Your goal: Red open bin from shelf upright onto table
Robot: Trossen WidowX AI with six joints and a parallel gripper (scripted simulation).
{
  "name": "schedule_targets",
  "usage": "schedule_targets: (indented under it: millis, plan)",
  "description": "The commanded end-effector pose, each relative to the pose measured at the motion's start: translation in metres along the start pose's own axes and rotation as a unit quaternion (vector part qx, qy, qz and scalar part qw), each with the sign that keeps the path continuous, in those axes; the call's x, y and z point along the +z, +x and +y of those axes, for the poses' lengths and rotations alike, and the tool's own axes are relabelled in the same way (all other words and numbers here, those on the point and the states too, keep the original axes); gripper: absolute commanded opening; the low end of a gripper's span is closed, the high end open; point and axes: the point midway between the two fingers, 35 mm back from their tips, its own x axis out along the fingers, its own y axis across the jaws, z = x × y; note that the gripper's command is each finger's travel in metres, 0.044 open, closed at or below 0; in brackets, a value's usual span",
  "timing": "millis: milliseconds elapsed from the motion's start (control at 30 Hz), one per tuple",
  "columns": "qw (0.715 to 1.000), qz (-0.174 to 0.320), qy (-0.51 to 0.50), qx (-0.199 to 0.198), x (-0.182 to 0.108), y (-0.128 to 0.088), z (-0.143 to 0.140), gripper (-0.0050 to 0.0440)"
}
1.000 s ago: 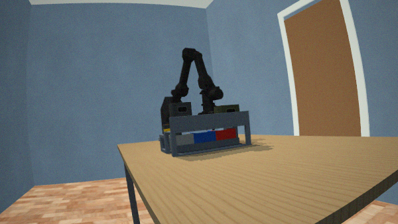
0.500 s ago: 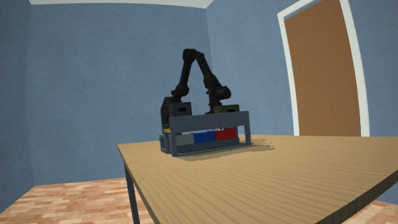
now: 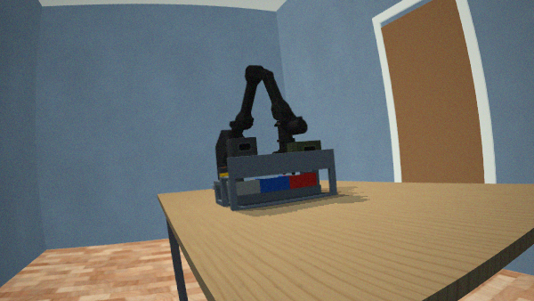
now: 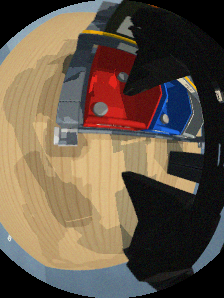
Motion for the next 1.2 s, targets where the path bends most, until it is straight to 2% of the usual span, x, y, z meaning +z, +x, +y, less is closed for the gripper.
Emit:
schedule_targets:
  millis: [0, 1167]
  plan:
    - [1.000, -0.006, -0.001, -0.014, 0.0021, -0.0074, -0.0075, 0.0425]
    - [1.000, -0.004, 0.001, -0.013, -0.0052, -0.0077, -0.0053, 0.0425]
